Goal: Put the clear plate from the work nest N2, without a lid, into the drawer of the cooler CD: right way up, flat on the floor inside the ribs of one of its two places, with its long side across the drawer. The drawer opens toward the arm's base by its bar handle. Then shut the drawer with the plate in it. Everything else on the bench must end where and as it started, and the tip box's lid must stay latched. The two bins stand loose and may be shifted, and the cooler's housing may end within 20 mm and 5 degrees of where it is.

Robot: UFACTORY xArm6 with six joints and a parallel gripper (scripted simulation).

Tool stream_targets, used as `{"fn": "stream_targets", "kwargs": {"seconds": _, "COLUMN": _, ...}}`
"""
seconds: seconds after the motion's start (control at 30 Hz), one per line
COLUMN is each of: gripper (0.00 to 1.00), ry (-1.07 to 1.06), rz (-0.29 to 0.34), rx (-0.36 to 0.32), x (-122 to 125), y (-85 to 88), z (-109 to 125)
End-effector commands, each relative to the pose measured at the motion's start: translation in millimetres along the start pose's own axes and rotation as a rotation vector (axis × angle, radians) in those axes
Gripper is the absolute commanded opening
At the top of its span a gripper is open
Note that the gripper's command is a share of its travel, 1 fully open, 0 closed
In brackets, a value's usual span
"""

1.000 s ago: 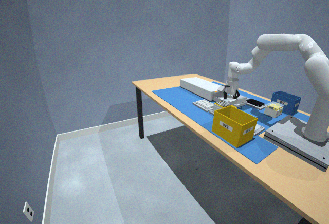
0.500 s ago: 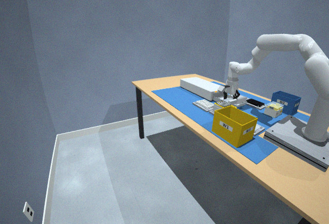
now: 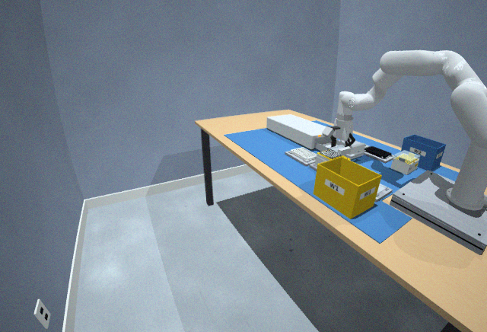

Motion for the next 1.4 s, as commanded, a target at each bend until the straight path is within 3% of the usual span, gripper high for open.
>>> {"fn": "stream_targets", "kwargs": {"seconds": 0.0, "gripper": 0.00, "ry": 0.000, "rz": 0.005, "rx": 0.000, "x": 1.3, "y": 2.4, "z": 0.1}}
{"fn": "stream_targets", "kwargs": {"seconds": 0.13, "gripper": 0.00, "ry": 0.000, "rz": 0.005, "rx": 0.000, "x": 1.3, "y": 2.4, "z": 0.1}}
{"fn": "stream_targets", "kwargs": {"seconds": 0.17, "gripper": 1.00, "ry": 0.000, "rz": 0.005, "rx": 0.000, "x": 1.3, "y": 1.7, "z": 0.1}}
{"fn": "stream_targets", "kwargs": {"seconds": 1.37, "gripper": 1.00, "ry": 0.000, "rz": 0.005, "rx": 0.000, "x": 1.3, "y": 4.5, "z": 0.1}}
Point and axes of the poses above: the point where the finger pads meet when closed, its own y axis back along the fingers, its own x axis across the jaws, z = x × y, the point moved 10 cm from there along y, back along the fingers, and after that the axes turned 4 degrees about y, right-handed, at the moved point
